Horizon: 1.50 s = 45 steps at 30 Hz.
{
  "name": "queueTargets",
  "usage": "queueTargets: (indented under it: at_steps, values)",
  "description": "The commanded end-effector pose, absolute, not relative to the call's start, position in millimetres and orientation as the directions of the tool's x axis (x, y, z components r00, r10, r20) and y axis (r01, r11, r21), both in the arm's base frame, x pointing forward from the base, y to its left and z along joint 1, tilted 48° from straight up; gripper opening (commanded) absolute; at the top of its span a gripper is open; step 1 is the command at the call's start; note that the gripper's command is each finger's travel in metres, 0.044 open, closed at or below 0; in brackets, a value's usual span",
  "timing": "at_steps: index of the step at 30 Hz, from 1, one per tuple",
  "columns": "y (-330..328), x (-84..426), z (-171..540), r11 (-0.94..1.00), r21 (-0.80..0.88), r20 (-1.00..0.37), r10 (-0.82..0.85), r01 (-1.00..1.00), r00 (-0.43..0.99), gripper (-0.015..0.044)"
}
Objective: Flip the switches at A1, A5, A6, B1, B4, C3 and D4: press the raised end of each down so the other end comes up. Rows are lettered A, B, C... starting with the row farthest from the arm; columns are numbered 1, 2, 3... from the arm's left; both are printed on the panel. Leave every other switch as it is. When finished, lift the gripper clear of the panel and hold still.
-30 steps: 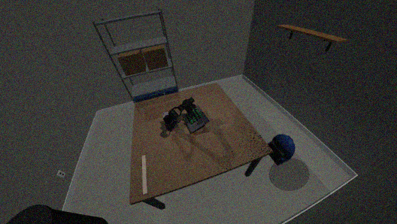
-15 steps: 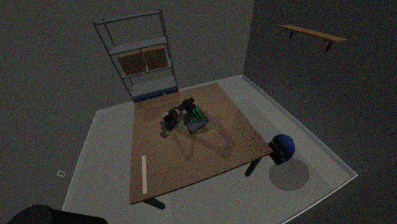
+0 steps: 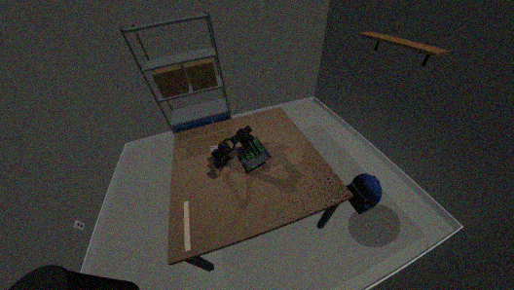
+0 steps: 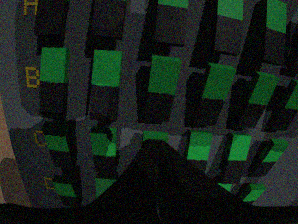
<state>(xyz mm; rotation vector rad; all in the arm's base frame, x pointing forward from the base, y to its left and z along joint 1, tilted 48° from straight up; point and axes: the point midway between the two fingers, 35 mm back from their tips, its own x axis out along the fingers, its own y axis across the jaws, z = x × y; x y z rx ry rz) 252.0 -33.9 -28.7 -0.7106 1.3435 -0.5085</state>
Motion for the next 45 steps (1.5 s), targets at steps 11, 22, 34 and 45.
queueTargets:
  at_steps: [11,22,34,45]
  values:
    - [-35.9,251.2,-30.6,0.689,-0.721,-0.69,-0.704,-0.072,0.169,0.0]
    - [-36.9,251.5,-31.6,0.689,-0.721,-0.69,-0.704,-0.072,0.169,0.0]
    - [-35.4,252.9,-30.3,0.694,-0.717,-0.693,-0.7,-0.066,0.172,0.0]
    - [5.2,232.4,14.6,0.691,-0.719,-0.69,-0.697,-0.074,0.193,0.0]
